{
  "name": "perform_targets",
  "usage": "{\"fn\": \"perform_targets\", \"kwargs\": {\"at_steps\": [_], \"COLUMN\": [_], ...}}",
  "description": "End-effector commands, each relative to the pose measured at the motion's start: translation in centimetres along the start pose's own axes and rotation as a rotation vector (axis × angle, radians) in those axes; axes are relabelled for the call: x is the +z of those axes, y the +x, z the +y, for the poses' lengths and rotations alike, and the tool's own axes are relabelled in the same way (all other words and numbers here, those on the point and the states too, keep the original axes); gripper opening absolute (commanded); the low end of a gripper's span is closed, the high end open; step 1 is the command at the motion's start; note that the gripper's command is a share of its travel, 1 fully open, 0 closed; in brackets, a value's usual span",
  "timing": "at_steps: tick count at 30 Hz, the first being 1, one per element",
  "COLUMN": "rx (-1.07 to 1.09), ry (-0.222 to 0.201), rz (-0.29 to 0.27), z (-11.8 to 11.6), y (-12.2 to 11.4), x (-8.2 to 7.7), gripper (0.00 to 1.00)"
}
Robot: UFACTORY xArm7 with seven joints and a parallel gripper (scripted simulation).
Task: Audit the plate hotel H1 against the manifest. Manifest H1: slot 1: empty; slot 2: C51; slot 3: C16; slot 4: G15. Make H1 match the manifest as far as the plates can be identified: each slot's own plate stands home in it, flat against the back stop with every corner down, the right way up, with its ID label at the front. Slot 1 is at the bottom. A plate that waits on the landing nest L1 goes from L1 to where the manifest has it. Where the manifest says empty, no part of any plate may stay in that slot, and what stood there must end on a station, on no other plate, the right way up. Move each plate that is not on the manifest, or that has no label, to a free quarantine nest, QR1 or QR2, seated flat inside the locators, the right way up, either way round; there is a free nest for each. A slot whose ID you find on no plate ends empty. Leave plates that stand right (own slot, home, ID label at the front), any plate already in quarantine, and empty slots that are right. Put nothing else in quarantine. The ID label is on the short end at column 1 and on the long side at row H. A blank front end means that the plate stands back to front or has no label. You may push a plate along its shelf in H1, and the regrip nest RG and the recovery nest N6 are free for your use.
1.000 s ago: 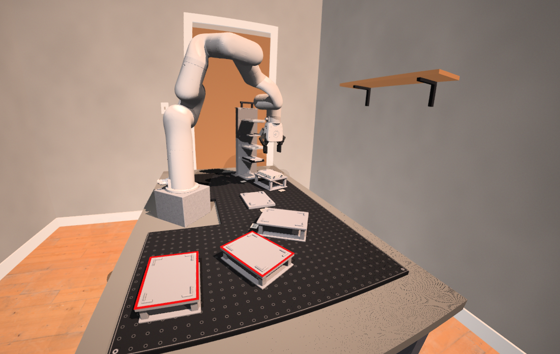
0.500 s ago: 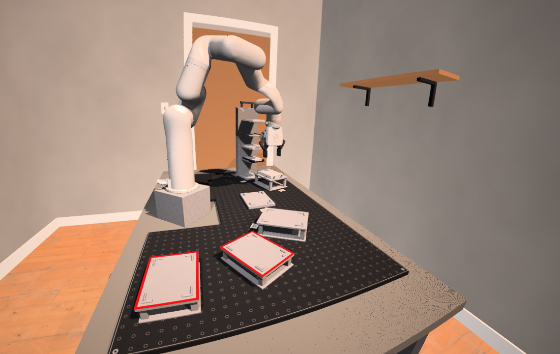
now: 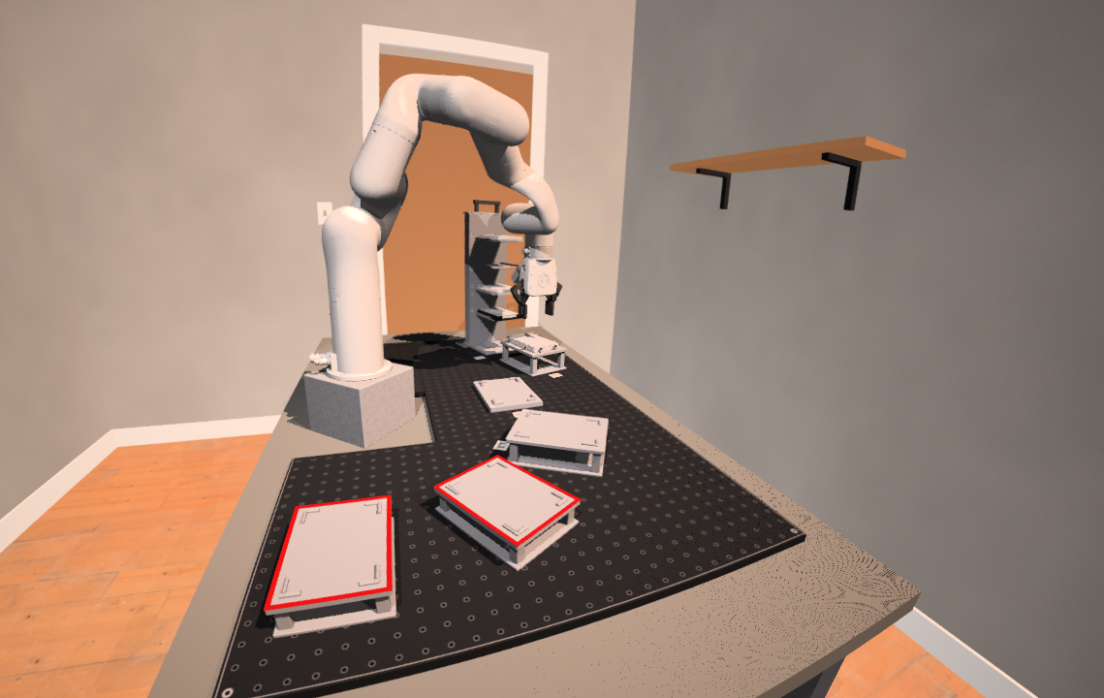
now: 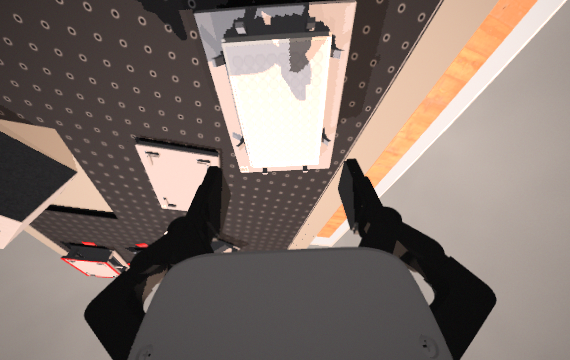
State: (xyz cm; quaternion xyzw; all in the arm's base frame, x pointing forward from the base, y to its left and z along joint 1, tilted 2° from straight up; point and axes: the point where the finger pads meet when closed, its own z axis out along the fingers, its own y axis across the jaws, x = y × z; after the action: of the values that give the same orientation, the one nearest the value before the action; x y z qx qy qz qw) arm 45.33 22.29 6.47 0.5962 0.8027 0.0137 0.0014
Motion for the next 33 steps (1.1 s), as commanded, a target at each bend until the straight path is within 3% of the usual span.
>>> {"fn": "perform_targets", "kwargs": {"at_steps": [1, 7, 15, 33], "rx": [0.000, 0.000, 0.000, 0.000], "ry": [-0.004, -0.004, -0.004, -0.004], "rz": [0.000, 0.000, 0.000, 0.000], "z": [0.2, 0.2, 0.2, 0.2], "y": [0.0, 0.0, 0.0, 0.0], "x": [0.5, 1.5, 1.5, 4.1], "gripper": [1.00, 1.00, 1.00, 1.00]}}
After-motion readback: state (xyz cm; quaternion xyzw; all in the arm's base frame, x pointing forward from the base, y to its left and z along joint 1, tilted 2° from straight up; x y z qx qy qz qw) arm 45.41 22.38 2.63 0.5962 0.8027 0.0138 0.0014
